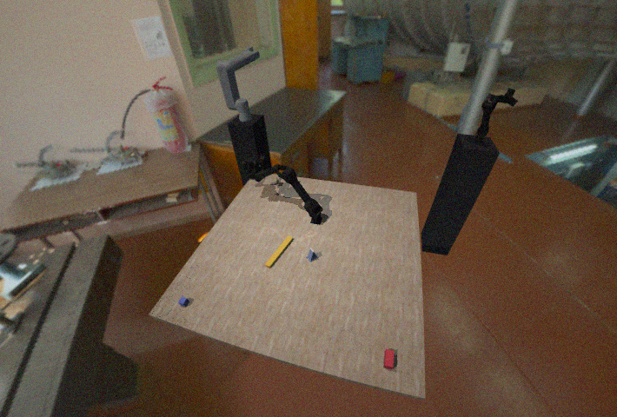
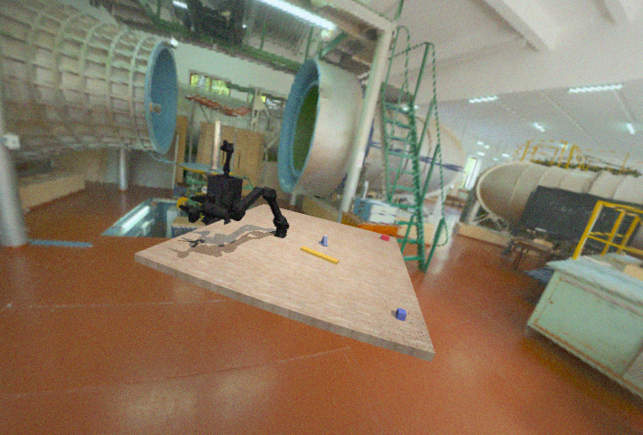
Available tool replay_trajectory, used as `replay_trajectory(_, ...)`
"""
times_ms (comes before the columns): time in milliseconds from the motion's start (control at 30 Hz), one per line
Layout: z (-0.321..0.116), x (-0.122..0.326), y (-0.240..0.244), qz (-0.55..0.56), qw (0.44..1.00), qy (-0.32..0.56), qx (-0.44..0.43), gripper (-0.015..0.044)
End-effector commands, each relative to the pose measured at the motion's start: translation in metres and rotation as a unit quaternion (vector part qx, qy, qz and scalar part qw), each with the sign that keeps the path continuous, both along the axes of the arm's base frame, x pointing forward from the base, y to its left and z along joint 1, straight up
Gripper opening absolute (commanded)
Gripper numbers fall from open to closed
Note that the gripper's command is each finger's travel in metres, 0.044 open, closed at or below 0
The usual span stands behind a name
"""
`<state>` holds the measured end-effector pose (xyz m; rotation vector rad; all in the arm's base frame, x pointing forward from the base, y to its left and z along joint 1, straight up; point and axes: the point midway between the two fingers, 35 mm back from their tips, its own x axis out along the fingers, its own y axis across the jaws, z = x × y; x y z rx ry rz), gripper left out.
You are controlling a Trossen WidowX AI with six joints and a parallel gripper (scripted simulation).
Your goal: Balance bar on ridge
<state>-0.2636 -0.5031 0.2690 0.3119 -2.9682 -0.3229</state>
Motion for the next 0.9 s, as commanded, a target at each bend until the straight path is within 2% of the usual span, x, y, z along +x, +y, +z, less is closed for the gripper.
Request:
replay_trajectory(0,0.0,0.001,-0.001,0.002,1.0,0.0,0.004,0.0374)
replay_trajectory(67,-0.001,0.011,-0.007,0.016,0.999,0.004,0.035,0.0321)
replay_trajectory(100,-0.002,0.019,-0.012,0.027,0.998,0.007,0.059,0.0315)
replay_trajectory(433,-0.014,0.102,-0.049,0.139,0.947,0.062,0.283,0.0315)
replay_trajectory(633,-0.024,0.156,-0.061,0.204,0.886,0.113,0.402,0.0315)
replay_trajectory(867,-0.037,0.222,-0.065,0.279,0.789,0.185,0.515,0.0315)
